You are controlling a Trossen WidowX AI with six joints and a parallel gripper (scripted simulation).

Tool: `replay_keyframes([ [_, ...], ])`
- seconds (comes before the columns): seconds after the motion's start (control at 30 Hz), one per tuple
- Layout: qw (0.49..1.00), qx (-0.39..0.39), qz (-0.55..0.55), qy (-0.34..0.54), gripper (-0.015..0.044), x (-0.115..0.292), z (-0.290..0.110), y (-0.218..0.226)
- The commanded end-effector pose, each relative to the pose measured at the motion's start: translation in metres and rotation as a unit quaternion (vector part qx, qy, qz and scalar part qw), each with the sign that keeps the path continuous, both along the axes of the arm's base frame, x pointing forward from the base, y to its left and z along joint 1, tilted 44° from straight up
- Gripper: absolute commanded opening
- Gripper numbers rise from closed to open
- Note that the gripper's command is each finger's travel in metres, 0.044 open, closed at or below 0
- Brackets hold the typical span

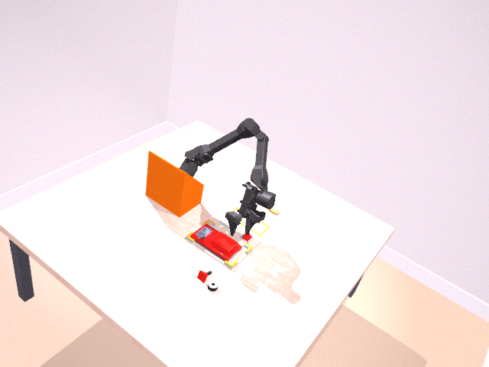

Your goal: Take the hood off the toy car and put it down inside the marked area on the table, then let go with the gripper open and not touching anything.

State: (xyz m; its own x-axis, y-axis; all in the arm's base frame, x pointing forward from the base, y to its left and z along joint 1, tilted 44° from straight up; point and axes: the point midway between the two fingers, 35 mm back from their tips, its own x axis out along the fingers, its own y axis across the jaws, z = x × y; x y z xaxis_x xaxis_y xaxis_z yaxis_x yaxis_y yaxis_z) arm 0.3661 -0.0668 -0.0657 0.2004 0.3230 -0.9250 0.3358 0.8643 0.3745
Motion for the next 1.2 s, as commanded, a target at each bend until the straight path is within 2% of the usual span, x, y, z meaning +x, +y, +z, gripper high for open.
replay_keyframes([
  [0.0, 0.976, 0.172, 0.130, -0.024, 0.0440, -0.044, -0.023, -0.031],
  [1.17, 0.973, 0.184, 0.135, -0.032, 0.0440, -0.043, -0.035, -0.022],
])
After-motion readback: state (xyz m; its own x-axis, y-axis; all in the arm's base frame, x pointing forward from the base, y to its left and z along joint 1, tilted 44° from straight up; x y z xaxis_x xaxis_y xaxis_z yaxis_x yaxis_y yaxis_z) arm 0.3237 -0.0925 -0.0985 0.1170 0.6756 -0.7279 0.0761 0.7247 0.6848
